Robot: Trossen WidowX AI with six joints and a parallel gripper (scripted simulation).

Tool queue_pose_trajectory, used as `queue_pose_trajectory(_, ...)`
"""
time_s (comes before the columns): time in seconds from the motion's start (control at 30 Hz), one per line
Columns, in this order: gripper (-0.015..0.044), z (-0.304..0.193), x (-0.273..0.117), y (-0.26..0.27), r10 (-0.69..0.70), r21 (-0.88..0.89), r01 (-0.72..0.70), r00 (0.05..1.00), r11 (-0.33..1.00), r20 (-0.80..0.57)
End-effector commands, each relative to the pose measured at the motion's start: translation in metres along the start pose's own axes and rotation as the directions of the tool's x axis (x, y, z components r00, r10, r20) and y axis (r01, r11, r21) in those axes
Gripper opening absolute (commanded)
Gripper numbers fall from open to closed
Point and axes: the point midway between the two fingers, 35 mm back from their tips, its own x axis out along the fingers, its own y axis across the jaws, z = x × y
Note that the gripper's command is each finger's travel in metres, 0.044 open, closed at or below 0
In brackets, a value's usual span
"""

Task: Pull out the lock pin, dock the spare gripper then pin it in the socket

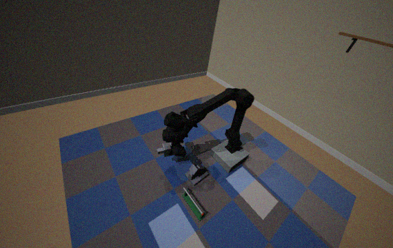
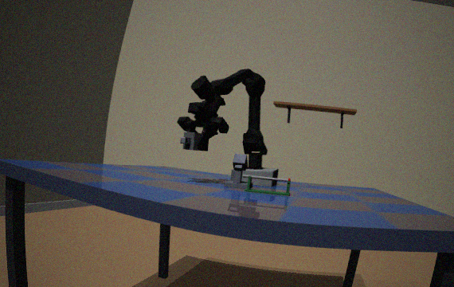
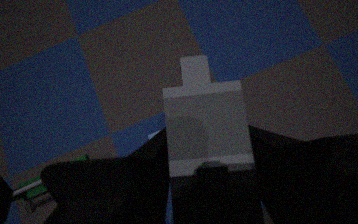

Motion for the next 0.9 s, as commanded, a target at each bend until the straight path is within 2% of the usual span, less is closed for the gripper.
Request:
queue_pose_trajectory(0.0,0.0,-0.003,-0.002,0.006,0.008,-0.001,-0.008,1.0,1.0,-0.027)
queue_pose_trajectory(0.87,0.0,-0.047,-0.027,0.055,0.032,-0.085,-0.061,0.952,0.994,-0.305)
